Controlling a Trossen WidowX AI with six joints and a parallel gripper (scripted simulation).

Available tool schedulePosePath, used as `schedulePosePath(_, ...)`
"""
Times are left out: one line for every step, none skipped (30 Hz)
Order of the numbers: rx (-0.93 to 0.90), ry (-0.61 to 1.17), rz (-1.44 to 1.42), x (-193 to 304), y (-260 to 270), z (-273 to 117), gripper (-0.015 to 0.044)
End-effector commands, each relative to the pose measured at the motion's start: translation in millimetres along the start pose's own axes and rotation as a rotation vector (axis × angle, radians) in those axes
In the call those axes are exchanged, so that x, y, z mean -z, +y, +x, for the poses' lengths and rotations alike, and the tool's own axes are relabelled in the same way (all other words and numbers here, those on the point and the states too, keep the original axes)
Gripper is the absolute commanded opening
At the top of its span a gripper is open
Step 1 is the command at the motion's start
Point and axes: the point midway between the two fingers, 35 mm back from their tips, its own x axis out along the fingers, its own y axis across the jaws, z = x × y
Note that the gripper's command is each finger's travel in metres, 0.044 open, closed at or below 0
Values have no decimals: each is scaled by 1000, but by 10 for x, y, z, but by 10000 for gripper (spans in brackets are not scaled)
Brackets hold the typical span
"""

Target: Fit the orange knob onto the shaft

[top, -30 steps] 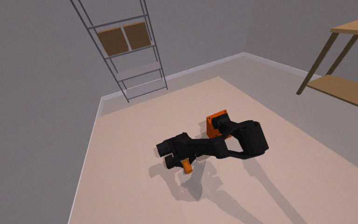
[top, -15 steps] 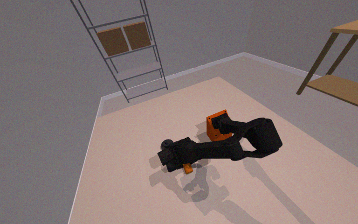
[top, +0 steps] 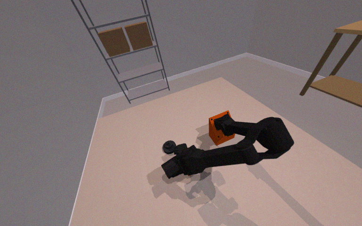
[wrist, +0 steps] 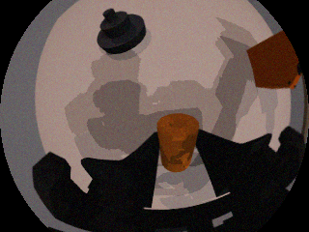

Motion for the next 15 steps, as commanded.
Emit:
schedulePosePath(-4, -57, 0, 42, 10, -32, 179)
schedulePosePath(-4, -68, 0, 48, 10, -35, 179)
schedulePosePath(-4, -79, 0, 55, 10, -39, 179)
schedulePosePath(-4, -89, 0, 61, 10, -43, 179)
schedulePosePath(-4, -100, 0, 67, 10, -46, 179)
schedulePosePath(-4, -111, 0, 73, 10, -50, 179)
schedulePosePath(-4, -121, 0, 79, 10, -53, 179)
schedulePosePath(-4, -132, 0, 86, 10, -57, 179)
schedulePosePath(-4, -142, 0, 92, 10, -60, 179)
schedulePosePath(-4, -152, 0, 98, 10, -63, 179)
schedulePosePath(-4, -163, 0, 104, 10, -66, 179)
schedulePosePath(-4, -173, 0, 111, 10, -69, 179)
schedulePosePath(-4, -184, 0, 117, 10, -72, 179)
schedulePosePath(-4, -195, 0, 124, 10, -75, 179)
schedulePosePath(-4, -206, 0, 131, 10, -78, 179)
